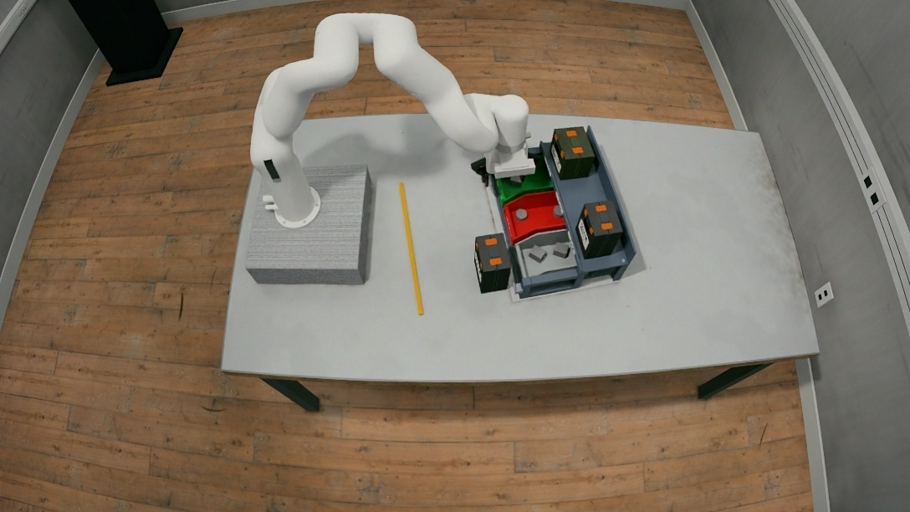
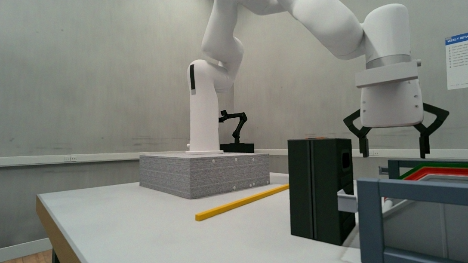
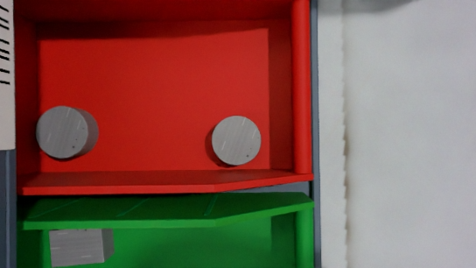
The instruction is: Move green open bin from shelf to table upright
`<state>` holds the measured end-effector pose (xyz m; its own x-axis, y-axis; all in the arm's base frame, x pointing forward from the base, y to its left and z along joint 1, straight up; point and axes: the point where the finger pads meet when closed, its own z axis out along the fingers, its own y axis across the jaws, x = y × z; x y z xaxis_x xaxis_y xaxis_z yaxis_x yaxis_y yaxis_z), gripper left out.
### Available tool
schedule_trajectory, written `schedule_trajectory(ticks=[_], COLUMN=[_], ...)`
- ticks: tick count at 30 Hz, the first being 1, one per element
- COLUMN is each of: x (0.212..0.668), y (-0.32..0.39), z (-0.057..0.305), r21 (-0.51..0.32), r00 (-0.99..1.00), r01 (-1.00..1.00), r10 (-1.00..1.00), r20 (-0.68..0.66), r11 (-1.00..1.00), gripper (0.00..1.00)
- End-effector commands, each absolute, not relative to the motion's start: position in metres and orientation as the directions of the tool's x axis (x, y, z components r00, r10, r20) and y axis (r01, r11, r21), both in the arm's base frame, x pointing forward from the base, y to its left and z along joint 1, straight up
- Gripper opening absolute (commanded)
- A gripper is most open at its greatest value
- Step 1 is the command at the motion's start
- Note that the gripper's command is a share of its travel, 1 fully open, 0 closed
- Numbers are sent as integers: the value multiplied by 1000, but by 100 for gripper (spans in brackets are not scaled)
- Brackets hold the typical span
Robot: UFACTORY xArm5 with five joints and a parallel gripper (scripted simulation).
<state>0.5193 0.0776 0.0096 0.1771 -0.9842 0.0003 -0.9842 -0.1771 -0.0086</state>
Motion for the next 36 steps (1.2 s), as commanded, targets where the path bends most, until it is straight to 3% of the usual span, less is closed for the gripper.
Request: schedule_trajectory(ticks=[1, 36], x=[521, 522], y=[78, 78], z=[4, -25], r21=[-13, -13], r00=[177, 177], r01=[-984, -984], r10=[-984, -984], r20=[0, 0], r11=[-177, -177], gripper=[100, 100])
